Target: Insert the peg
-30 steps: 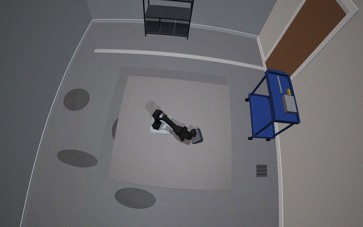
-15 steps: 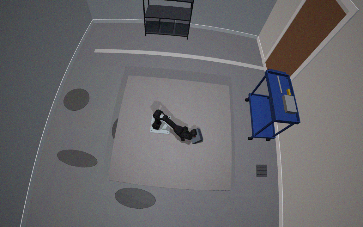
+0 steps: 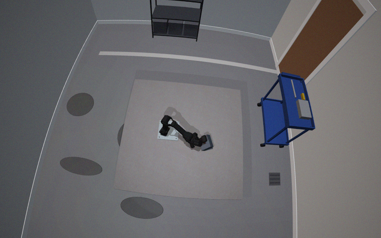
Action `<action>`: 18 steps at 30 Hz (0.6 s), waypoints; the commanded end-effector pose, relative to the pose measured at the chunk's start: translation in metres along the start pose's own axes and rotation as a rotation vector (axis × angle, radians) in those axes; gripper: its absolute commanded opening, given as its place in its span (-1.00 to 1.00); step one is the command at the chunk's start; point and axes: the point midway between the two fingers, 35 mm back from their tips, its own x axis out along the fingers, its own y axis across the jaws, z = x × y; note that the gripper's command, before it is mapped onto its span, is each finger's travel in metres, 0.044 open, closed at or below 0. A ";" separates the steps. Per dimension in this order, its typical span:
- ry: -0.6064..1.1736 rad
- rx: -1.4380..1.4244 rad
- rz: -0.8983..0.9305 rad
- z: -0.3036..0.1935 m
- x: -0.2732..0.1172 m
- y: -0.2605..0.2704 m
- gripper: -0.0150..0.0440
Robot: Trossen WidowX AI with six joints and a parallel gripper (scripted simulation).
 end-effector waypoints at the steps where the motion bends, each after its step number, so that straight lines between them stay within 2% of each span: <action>1: 0.001 0.006 0.001 0.000 0.003 0.000 -0.49; 18: 0.001 0.006 0.000 0.000 0.010 0.001 -0.49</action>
